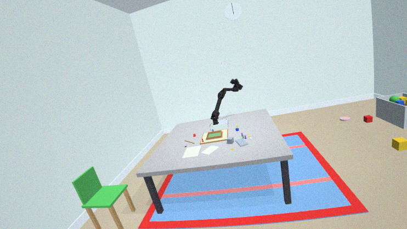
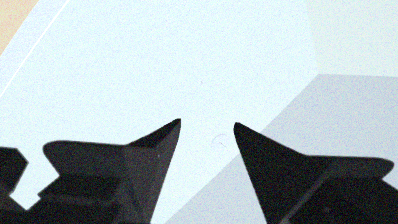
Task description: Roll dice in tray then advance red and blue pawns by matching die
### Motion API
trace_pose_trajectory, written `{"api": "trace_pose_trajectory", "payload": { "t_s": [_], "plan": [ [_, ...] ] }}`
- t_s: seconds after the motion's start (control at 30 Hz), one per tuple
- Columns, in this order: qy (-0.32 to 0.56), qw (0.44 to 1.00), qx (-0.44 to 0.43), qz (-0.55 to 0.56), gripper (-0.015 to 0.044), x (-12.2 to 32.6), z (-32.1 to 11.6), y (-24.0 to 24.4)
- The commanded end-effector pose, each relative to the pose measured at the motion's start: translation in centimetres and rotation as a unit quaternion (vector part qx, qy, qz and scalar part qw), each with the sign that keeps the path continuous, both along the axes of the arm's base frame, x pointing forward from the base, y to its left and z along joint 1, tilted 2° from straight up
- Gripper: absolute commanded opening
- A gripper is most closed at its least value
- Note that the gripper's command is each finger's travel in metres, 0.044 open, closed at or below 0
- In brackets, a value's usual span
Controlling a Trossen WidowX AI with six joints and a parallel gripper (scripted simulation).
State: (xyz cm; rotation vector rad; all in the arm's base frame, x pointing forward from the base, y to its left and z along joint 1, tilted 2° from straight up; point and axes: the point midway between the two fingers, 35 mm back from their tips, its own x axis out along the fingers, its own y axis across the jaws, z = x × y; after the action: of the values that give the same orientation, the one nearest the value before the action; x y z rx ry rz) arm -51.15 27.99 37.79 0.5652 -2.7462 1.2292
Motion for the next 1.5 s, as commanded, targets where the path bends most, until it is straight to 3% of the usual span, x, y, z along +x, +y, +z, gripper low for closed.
{"api": "trace_pose_trajectory", "payload": {
  "t_s": [0.0,0.33,0.8,1.17,1.47],
  "plan": [
    [-0.017,0.998,-0.041,-0.051,0.0275,2.2,-0.4,3.6],
    [-0.047,0.963,-0.141,-0.225,0.0275,13.0,-2.2,16.4],
    [-0.048,0.84,-0.287,-0.459,0.0275,35.1,-5.8,28.0],
    [-0.02,0.701,-0.385,-0.599,0.0275,54.1,-9.0,28.7],
    [0.041,0.556,-0.441,-0.703,0.0275,69.8,-11.2,24.1]
  ]
}}
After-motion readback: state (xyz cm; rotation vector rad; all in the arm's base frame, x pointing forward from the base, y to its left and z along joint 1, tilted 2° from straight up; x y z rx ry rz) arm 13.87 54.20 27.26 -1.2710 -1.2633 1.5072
